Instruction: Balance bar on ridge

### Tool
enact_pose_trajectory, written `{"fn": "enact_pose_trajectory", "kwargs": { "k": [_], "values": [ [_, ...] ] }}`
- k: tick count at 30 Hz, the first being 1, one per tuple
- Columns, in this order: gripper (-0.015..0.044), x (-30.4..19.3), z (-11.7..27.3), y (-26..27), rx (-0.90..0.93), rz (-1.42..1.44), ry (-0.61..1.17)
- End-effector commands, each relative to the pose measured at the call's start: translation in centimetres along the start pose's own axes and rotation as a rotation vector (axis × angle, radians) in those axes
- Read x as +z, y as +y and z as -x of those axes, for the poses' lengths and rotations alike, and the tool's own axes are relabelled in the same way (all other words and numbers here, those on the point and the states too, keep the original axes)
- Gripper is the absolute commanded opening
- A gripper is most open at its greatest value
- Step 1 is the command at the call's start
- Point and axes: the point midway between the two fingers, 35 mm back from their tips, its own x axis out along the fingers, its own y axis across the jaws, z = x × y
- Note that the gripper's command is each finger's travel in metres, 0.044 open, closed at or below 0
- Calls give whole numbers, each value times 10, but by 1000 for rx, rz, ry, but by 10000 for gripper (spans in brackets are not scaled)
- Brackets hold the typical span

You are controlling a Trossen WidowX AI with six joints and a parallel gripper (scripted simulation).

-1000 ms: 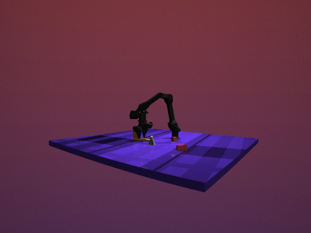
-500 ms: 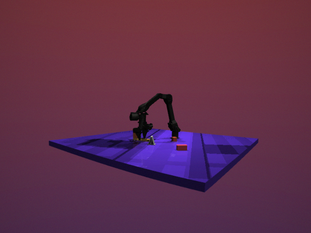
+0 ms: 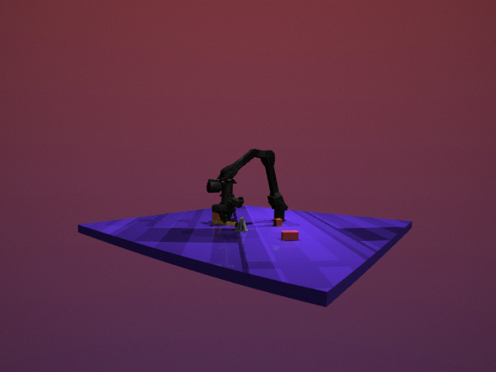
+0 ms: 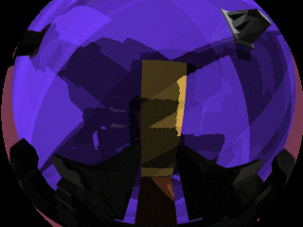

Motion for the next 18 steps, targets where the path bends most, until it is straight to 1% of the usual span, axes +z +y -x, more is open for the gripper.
{"fn": "enact_pose_trajectory", "kwargs": {
  "k": [1, 4, 8, 18],
  "values": [
    [124, 0, 0, 0, 0, 0, 0],
    [104, 0, 0, 0, 0, 0, 0],
    [0, -1, 6, -1, 0, 0, 0],
    [0, -3, 31, -4, 0, 1, -1]
  ]
}}
